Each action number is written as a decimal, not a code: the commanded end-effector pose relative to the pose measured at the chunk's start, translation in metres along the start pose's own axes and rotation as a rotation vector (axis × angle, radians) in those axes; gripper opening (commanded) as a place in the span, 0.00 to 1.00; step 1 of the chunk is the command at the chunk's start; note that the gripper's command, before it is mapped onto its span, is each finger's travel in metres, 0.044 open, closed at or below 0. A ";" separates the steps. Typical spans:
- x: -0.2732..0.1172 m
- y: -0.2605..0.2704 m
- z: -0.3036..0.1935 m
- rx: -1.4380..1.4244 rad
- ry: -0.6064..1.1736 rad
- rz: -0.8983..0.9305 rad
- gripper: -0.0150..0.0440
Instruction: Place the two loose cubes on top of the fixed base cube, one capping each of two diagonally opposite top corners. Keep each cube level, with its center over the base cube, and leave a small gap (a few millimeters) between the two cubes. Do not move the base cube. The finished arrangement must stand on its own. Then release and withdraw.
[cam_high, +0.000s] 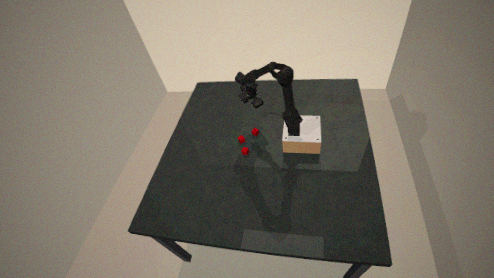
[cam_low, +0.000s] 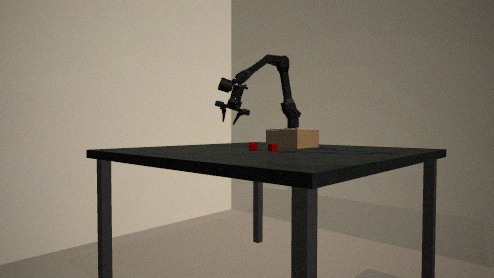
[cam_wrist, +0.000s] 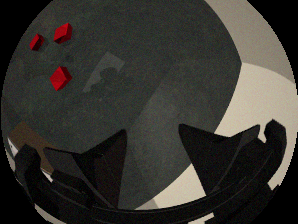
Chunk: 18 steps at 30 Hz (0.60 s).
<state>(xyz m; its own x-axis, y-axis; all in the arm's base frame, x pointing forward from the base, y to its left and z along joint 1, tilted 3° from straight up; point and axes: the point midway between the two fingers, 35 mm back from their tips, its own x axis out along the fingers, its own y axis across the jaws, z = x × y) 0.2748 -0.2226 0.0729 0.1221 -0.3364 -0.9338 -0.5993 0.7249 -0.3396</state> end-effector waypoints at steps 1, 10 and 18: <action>-0.008 0.035 0.028 -0.139 -0.053 0.086 0.70; -0.037 0.122 0.073 -0.460 -0.154 0.277 0.70; -0.012 0.130 0.077 -0.467 -0.156 0.281 0.70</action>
<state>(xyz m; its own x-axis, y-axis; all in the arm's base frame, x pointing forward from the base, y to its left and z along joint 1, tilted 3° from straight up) 0.2603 -0.0799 0.0515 0.0248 -0.0635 -0.9977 -0.9029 0.4269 -0.0497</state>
